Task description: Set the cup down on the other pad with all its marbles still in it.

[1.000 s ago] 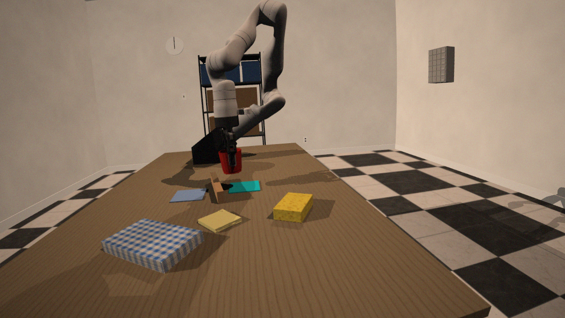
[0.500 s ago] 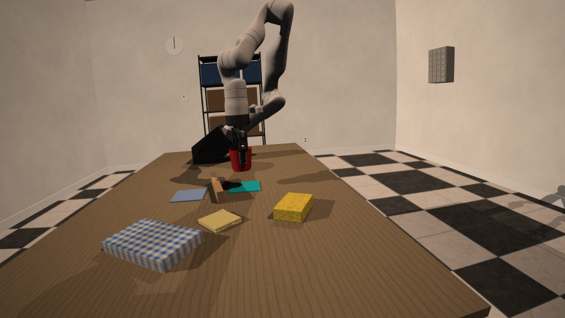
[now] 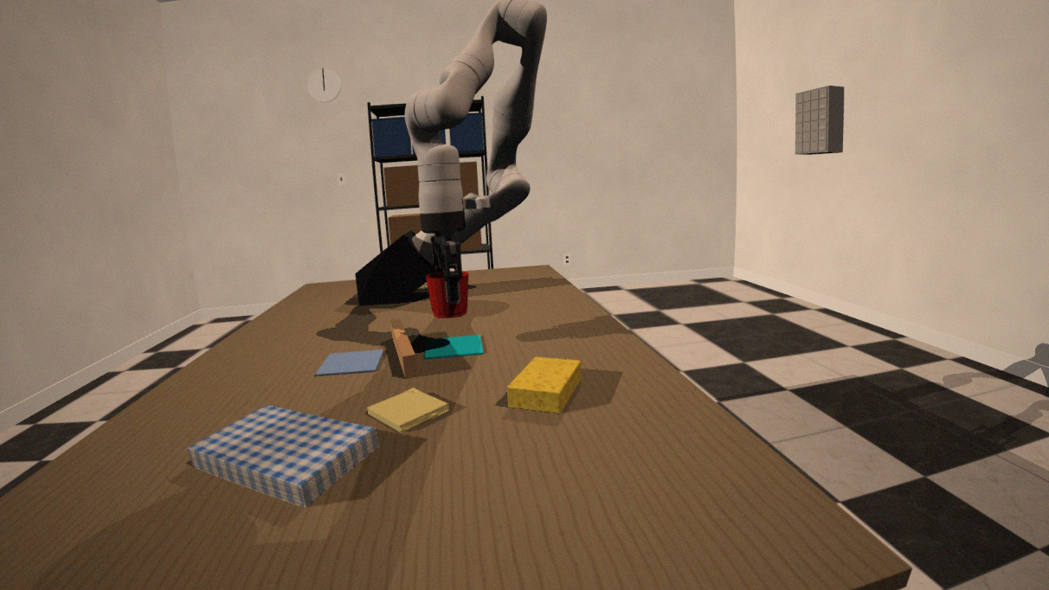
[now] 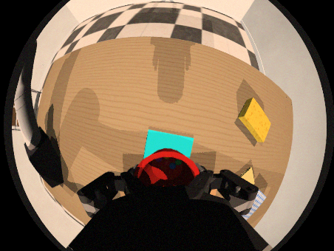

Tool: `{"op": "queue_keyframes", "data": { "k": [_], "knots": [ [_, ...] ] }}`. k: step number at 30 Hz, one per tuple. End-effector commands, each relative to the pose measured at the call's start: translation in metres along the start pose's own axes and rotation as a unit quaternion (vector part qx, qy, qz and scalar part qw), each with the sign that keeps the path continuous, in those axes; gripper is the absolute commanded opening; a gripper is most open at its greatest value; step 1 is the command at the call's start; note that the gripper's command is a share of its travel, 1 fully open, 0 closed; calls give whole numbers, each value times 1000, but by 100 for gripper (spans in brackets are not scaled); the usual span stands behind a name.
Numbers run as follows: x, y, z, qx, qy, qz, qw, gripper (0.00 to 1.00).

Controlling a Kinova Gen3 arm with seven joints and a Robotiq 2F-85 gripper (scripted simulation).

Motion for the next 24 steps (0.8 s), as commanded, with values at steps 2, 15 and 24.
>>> {"op": "queue_keyframes", "data": {
  "k": [2,15,24],
  "knots": [
    [1,0,0,0,1,-1,1000,82],
    [-9,0,0,0,1,-1,1000,82],
    [-29,0,0,0,1,-1,1000,82]
  ]
}}
Point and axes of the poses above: the point where the finger pads meet when closed, its own x axis back along the fingers, its own z axis across the jaws, y = z × x, the point moved 7 cm from there along x, back along the fingers, and after that the axes turned 9 degrees about x, right-handed, at the moved point
